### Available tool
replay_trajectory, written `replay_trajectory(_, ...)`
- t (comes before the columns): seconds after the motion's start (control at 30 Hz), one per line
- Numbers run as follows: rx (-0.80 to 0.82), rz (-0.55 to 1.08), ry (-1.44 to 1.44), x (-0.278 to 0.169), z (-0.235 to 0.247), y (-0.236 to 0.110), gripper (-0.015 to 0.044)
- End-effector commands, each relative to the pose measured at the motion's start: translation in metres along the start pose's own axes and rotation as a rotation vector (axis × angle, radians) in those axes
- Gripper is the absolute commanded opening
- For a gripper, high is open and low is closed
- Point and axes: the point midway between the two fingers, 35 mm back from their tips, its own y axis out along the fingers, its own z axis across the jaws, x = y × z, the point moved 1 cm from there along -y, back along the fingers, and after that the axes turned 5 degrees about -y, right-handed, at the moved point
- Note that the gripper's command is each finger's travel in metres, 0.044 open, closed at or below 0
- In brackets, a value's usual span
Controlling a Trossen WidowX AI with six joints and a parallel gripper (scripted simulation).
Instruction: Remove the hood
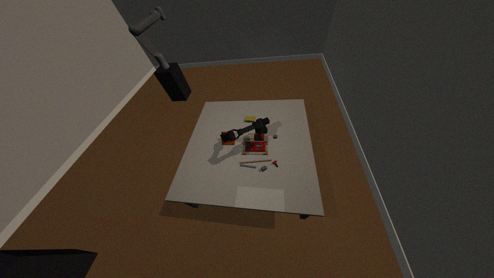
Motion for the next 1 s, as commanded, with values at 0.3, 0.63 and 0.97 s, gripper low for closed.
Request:
replay_trajectory(0.3, 0.014, 0.006, 0.002, -0.008, 0.108, -0.004, 0.0)
replay_trajectory(0.63, 0.002, 0.01, 0.008, -0.026, 0.165, -0.002, 0.0)
replay_trajectory(0.97, 0.002, 0.01, 0.008, -0.026, 0.165, 0.004, 0.0)
